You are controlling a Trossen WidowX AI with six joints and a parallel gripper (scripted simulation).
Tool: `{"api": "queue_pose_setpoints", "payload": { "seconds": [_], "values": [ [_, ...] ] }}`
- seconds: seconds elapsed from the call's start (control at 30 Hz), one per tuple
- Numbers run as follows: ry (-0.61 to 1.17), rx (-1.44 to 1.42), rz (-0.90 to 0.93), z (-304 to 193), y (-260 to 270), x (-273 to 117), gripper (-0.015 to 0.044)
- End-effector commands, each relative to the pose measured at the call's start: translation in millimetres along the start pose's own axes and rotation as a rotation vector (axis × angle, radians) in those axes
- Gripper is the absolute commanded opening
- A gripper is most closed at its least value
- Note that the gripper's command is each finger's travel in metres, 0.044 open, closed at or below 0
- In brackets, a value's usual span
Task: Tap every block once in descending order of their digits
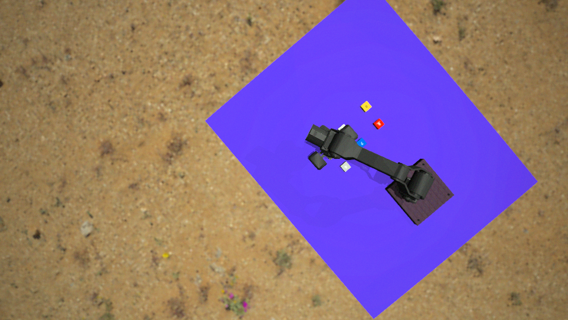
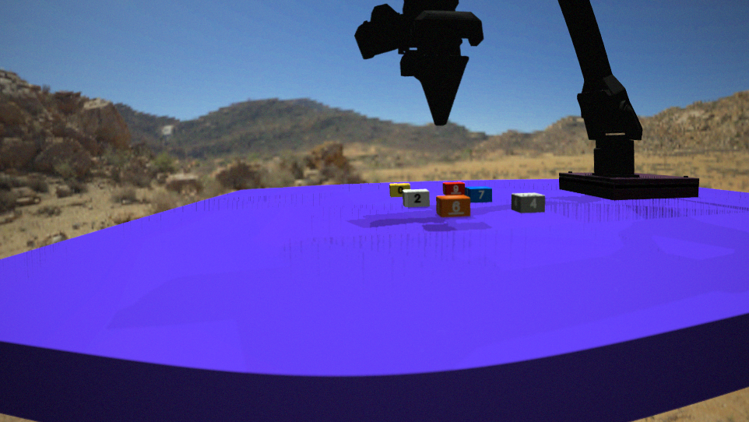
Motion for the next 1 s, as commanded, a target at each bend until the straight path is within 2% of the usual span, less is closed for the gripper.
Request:
{"api": "queue_pose_setpoints", "payload": {
  "seconds": [0.0, 0.17, 0.43, 0.6, 0.8, 0.97],
  "values": [
    [-0.017, 0.004, 0.005, -2, -1, -28, 0.002],
    [-0.016, 0.004, 0.005, -10, 1, -29, 0.002],
    [-0.01, 0.004, 0.006, -99, 5, -27, 0.002],
    [-0.009, 0.004, 0.006, -106, 4, -24, 0.002],
    [-0.009, 0.004, 0.006, -105, 5, 47, 0.002],
    [-0.009, 0.004, 0.006, -106, 4, 55, 0.002]
  ]
}}
Point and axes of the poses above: the point midway between the two fingers, 35 mm back from their tips, its own x axis out along the fingers, its own y axis across the jaws, z = x × y, the point moved 6 cm from there along -x, back along the fingers, and after that the axes turned 7 degrees about -x, right-handed, at the moved point
